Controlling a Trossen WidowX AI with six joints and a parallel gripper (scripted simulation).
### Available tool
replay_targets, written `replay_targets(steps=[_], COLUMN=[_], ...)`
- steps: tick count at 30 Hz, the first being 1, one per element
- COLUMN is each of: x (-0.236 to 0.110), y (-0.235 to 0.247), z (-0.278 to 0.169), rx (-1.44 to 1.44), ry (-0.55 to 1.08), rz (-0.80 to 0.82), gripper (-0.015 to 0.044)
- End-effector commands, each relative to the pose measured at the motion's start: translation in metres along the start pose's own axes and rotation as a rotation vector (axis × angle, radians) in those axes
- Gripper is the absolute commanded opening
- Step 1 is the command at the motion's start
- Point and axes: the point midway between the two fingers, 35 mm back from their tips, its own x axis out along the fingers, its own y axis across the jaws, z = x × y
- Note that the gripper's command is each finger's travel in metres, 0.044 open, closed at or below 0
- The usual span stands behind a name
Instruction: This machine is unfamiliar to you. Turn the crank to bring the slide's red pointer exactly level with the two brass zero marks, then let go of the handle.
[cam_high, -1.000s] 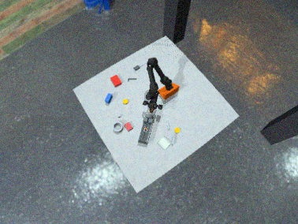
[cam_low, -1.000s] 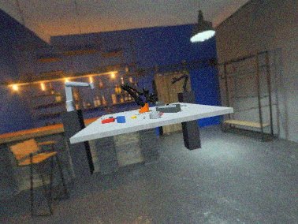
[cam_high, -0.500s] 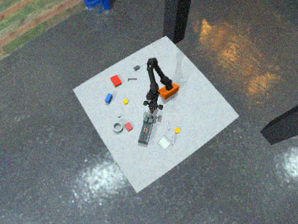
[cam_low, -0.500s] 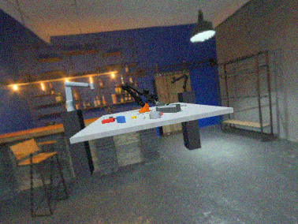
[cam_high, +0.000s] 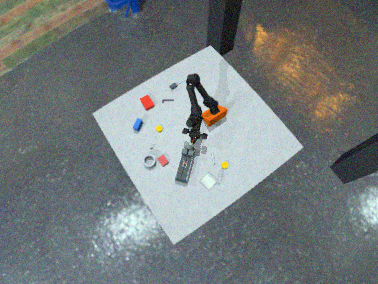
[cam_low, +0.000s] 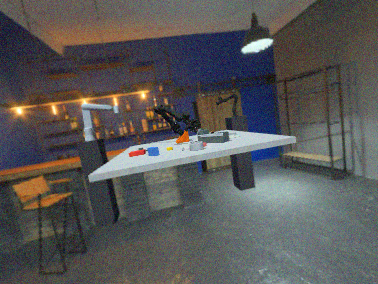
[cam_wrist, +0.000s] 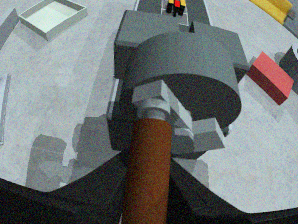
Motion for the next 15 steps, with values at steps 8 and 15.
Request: replay_targets(steps=[8, 15], x=[0.0064, 0.0094], y=[0.0091, 0.0110], z=[-0.0063, -0.0092], rx=[-0.003, -0.003], ry=[0.008, 0.008], rz=[0.021, 0.021], gripper=[0.0000, 0.0000])
